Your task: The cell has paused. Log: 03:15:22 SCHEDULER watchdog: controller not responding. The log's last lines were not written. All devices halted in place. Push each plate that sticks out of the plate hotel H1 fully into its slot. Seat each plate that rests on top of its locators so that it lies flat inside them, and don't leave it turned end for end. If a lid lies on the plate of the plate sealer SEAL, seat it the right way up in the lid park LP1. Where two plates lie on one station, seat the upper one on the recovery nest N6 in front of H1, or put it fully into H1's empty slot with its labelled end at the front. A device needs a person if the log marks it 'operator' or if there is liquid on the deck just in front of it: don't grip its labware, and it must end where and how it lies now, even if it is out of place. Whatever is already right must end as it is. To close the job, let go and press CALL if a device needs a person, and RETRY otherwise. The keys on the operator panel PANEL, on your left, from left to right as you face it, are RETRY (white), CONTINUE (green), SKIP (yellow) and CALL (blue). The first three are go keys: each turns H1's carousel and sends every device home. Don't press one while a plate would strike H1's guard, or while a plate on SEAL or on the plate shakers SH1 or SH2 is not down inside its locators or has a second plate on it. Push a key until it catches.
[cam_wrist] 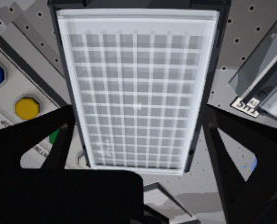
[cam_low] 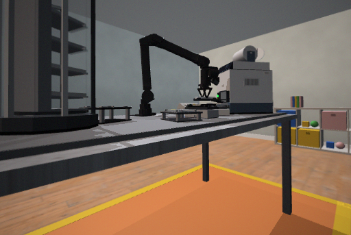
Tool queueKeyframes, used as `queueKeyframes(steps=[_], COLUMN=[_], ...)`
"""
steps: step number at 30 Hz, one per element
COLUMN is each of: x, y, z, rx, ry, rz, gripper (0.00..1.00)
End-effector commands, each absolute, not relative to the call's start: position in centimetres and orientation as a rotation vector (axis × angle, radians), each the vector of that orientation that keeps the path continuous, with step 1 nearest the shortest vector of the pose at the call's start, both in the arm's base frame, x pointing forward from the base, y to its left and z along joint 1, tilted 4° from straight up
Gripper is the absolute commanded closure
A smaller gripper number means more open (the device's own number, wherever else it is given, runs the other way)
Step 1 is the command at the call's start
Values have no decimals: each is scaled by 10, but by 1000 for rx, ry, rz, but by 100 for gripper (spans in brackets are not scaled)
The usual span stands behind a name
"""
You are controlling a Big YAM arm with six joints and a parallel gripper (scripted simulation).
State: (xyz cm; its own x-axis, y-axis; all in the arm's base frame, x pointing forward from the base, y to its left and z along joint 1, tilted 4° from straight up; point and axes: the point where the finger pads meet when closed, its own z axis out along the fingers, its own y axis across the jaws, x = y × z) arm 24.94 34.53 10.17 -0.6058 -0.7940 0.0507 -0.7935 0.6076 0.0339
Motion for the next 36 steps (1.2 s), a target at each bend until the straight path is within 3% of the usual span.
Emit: queueKeyframes(steps=[1, 16, 19, 36], x=[249, 249, 260, 255], y=[343, 343, 360, 364], z=[93, 93, 135, 177], rx=[1337, 1337, 1371, 1388], ry=[-2754, -2754, -2815, -2810], rz=[2, 2, -55, -58], gripper=[0, 0, 0, 0])
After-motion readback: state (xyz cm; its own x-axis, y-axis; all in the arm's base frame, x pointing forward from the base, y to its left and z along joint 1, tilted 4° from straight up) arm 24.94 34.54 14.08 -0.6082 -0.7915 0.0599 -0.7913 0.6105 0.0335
